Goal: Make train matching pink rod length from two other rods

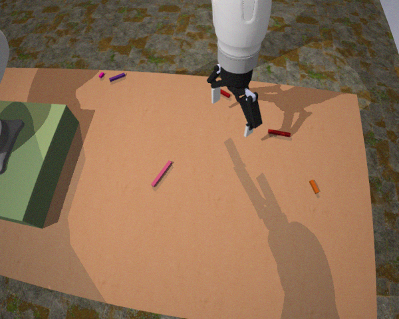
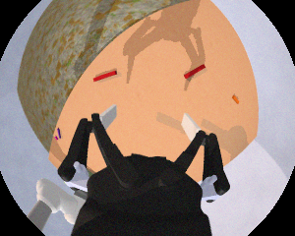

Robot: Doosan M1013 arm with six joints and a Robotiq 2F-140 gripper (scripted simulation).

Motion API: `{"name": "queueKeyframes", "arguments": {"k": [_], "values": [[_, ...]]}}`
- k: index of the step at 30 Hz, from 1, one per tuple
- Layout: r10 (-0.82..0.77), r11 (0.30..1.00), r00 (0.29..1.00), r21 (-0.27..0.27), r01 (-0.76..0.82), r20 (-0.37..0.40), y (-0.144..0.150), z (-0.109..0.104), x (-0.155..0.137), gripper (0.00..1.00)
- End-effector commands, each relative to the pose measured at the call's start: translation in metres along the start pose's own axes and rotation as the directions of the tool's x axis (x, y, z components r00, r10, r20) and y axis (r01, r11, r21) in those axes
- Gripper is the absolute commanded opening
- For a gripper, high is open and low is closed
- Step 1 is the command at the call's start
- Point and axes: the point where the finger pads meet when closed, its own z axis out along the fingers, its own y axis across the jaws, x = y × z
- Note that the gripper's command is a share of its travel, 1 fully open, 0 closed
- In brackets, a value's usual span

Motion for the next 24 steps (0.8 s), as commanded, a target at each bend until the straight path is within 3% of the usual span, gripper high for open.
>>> {"name": "queueKeyframes", "arguments": {"k": [1,12,16,24], "values": [[0.0,1.0,1.0,0.008,0.0,0.001,0.0,0.001,0.0,1.0],[-0.051,0.999,0.999,0.008,0.051,0.001,-0.001,0.001,-0.002,1.0],[-0.201,0.98,0.98,0.008,0.201,0.0,-0.002,0.0,-0.007,1.0],[-0.497,0.868,0.868,0.007,0.497,-0.003,-0.006,0.0,-0.019,1.0]]}}
